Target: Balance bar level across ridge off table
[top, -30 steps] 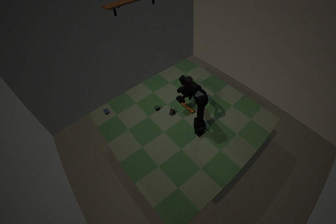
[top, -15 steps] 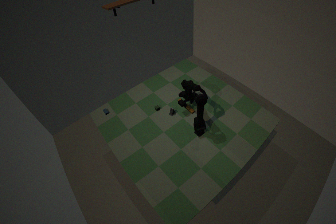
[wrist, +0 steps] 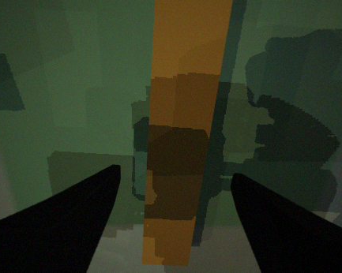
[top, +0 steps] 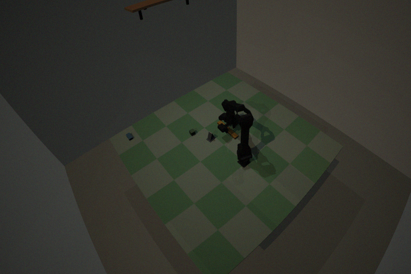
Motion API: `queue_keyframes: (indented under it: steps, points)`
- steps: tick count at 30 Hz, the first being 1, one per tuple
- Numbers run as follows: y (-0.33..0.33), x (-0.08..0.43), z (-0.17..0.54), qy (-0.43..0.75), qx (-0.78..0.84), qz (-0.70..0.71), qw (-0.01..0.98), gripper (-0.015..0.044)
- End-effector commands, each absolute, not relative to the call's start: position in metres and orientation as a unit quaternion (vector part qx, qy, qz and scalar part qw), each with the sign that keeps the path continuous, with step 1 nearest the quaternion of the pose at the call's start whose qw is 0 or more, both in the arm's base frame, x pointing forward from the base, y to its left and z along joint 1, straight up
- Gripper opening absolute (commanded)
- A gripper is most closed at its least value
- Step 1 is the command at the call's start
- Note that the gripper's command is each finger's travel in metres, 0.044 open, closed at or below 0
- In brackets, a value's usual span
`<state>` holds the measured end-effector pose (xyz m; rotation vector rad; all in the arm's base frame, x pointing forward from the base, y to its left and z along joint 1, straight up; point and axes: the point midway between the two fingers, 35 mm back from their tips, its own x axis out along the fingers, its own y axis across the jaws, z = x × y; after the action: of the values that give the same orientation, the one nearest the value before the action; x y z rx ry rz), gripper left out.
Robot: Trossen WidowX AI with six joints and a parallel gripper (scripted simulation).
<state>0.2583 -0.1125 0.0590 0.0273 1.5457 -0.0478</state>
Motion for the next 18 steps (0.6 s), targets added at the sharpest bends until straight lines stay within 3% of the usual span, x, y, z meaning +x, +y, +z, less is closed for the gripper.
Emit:
queue_keyframes:
  steps: [1,18]
  points:
    - [-0.1116,0.2572,0.0517,0.700,0.013,-0.019,0.714,0.0315]
    - [-0.1116,0.2571,0.0461,0.700,0.013,-0.019,0.714,0.0315]
